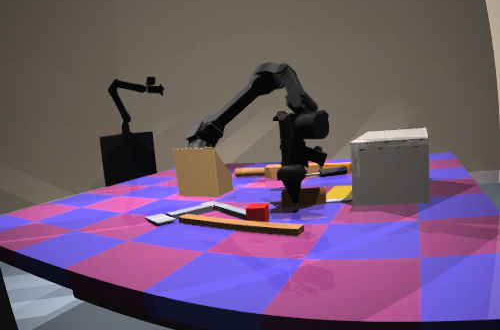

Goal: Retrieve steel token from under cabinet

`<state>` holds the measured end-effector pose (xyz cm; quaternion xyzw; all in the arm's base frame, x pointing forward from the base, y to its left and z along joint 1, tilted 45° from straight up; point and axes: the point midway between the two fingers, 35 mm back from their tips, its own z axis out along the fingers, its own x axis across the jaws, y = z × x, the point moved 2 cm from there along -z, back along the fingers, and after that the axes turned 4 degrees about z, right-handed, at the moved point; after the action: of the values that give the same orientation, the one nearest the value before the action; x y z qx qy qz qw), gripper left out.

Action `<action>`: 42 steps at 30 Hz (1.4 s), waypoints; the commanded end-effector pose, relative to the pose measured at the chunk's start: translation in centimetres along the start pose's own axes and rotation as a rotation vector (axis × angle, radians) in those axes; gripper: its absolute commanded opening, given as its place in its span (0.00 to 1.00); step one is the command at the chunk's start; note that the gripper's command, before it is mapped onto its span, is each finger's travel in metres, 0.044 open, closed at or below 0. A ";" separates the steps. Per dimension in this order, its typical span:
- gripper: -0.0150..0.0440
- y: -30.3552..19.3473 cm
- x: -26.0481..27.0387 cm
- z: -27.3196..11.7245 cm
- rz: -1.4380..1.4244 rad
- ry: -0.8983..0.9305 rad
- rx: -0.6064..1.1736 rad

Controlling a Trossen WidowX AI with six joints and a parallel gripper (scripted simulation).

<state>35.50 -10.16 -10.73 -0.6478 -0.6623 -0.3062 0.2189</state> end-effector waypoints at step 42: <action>0.25 4.1 0.8 0.0 0.002 0.000 -0.001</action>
<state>39.35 -9.93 -9.96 -0.6483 -0.6616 -0.3068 0.2189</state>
